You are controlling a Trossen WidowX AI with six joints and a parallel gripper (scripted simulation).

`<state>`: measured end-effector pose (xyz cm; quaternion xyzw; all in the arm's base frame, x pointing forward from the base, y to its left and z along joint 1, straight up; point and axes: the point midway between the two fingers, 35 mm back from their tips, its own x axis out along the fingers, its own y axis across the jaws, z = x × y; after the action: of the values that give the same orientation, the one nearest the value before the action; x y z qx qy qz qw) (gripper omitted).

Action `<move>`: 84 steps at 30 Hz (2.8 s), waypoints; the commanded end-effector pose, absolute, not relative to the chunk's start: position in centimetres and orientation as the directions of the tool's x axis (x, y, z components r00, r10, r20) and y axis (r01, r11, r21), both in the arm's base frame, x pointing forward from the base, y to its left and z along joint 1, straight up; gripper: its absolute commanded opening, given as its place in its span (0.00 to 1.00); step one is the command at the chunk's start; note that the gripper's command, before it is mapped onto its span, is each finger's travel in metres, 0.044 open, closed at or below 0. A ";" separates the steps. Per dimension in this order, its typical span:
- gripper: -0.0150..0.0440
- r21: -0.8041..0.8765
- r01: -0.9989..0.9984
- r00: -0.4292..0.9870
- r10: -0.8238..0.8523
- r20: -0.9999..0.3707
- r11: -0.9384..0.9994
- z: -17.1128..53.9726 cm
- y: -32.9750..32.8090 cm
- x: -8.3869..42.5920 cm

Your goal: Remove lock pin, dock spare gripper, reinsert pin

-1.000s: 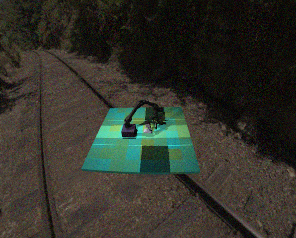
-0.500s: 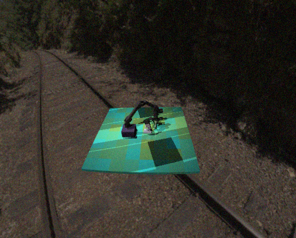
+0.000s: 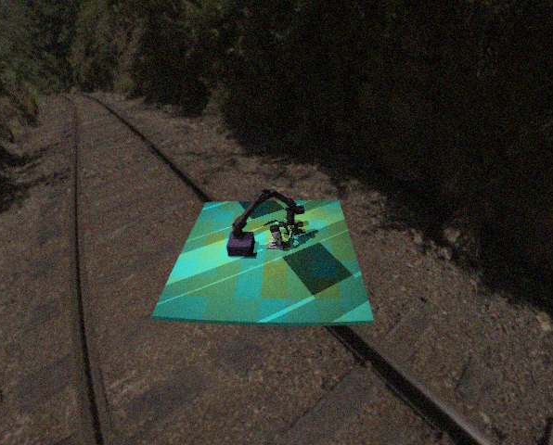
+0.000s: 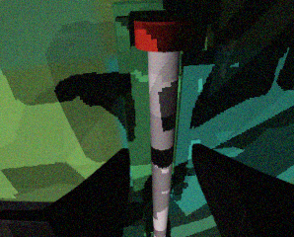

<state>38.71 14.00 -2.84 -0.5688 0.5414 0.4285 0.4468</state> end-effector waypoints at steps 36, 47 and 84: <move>0.25 -0.036 -0.999 0.038 -0.242 -0.970 -0.012 2.0 13.8 38.4; 0.25 -0.031 -0.999 0.034 -0.239 -0.970 -0.015 3.0 13.7 38.2; 0.25 -0.028 -1.000 0.029 -0.233 -0.972 -0.007 4.8 13.5 30.1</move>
<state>30.89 13.64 4.84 -0.5667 0.5456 0.4308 0.4423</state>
